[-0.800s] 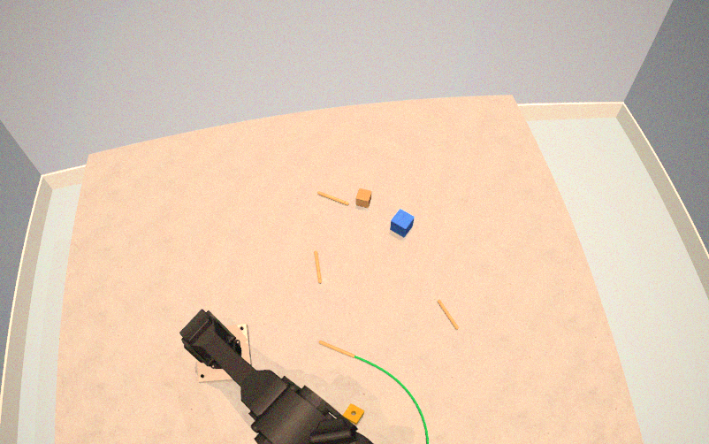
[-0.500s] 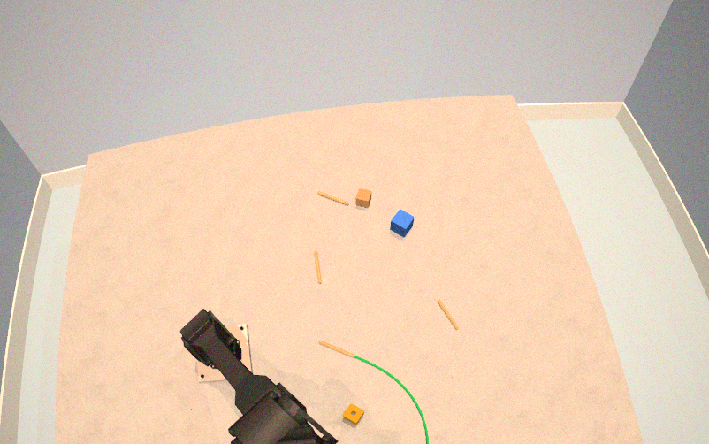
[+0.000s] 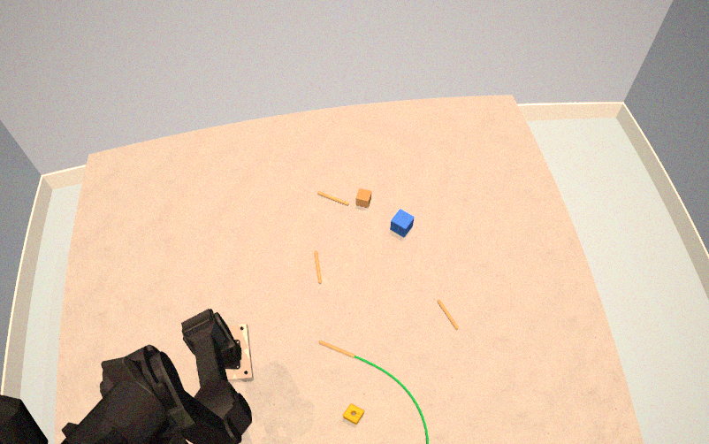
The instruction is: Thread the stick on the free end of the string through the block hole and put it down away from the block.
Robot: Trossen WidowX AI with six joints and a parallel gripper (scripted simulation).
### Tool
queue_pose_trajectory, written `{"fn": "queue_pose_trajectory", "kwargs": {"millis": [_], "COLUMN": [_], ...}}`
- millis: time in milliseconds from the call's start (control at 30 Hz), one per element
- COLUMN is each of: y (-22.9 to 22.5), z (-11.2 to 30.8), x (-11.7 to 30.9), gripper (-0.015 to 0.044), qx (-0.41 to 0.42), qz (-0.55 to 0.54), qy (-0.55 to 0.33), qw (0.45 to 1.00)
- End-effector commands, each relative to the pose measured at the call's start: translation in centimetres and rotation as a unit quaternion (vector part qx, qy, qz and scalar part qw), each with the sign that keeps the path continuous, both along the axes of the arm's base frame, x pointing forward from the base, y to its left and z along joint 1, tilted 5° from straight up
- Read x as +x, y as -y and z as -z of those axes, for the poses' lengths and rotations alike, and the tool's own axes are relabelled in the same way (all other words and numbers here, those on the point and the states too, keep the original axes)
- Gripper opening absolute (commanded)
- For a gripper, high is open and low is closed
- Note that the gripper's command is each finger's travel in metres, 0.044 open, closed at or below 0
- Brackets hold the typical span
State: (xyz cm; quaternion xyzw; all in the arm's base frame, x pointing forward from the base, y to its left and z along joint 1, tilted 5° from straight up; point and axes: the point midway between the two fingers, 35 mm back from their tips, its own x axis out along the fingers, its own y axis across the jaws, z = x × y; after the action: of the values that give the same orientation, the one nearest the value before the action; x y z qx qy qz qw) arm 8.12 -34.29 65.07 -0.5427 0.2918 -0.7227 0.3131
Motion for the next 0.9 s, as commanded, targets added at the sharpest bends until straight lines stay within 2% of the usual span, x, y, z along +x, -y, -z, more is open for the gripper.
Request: {"fn": "queue_pose_trajectory", "kwargs": {"millis": [0, 267, 467, 667, 867], "y": [-3.4, -11.5, -19.5, -29.0, -38.6], "z": [-2.7, -6.7, -8.6, -9.4, -8.6], "x": [-2.9, -9.2, -12.5, -13.8, -12.1], "gripper": [0.044, 0.044, 0.044, 0.044, 0.044], "qx": [-0.064, -0.172, -0.246, -0.31, -0.365], "qz": [0.025, 0.154, 0.283, 0.424, 0.561], "qy": [-0.005, -0.045, -0.087, -0.117, -0.14], "qw": [0.998, 0.972, 0.923, 0.843, 0.73]}}
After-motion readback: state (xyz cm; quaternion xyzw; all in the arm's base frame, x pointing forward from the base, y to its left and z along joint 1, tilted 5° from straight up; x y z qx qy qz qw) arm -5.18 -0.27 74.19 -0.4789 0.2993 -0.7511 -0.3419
